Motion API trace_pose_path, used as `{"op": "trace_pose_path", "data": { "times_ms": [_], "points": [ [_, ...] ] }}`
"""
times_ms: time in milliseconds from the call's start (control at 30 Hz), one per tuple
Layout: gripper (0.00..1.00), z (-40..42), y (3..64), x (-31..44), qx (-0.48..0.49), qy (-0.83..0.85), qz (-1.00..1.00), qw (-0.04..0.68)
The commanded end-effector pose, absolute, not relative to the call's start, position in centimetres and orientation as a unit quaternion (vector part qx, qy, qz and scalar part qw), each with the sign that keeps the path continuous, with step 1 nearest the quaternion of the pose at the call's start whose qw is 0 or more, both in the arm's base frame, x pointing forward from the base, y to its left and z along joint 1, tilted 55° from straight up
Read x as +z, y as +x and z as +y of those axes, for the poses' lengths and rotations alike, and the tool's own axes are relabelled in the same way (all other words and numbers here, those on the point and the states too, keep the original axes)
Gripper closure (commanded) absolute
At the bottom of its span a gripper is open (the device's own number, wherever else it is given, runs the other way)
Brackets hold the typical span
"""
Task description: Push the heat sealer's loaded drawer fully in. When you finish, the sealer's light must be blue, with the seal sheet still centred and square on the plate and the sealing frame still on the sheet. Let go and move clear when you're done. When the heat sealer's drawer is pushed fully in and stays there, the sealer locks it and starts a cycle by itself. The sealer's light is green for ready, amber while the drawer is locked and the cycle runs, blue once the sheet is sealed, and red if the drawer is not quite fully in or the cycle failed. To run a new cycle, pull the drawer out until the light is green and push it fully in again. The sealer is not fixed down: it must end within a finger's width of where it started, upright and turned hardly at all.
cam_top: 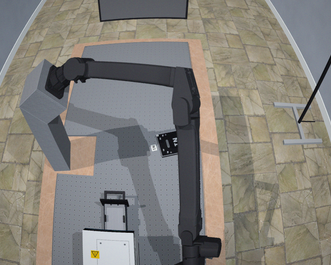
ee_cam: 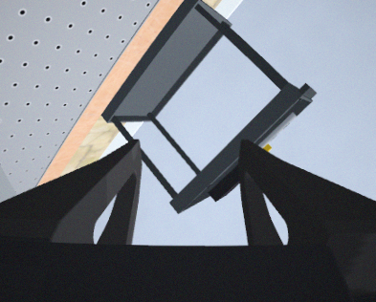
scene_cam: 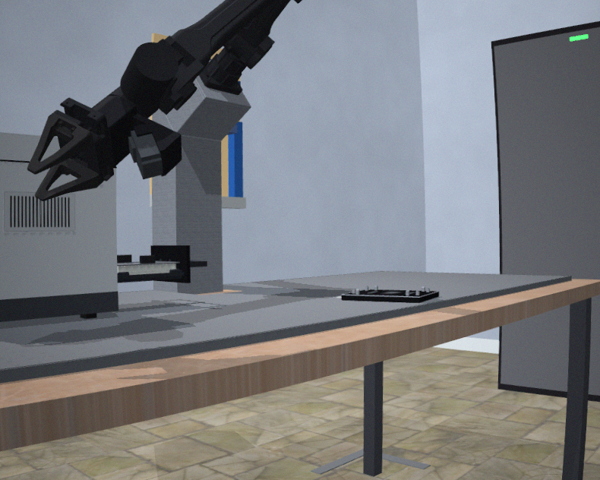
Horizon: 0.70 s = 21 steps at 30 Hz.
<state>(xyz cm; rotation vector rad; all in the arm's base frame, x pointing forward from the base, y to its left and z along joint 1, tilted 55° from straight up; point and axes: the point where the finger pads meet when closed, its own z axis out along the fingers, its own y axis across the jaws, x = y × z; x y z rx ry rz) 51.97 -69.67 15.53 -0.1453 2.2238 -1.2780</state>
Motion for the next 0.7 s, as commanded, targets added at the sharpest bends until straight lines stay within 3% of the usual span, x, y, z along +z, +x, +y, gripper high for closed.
{"op": "trace_pose_path", "data": {
  "times_ms": [0, 67, 100, 500, 667],
  "points": [
    [0.55, -68.4, 52.7, 13.5, -0.45, -0.044, 0.845, 0.286],
    [0.55, -70.1, 51.1, 18.1, -0.451, -0.018, 0.841, 0.298],
    [0.55, -68.1, 53.3, 18.0, -0.446, -0.031, 0.841, 0.304],
    [0.55, -63.2, 54.5, 12.8, -0.371, -0.011, 0.882, 0.29],
    [0.55, -62.7, 55.1, 15.1, -0.357, 0.002, 0.885, 0.3]
  ]
}}
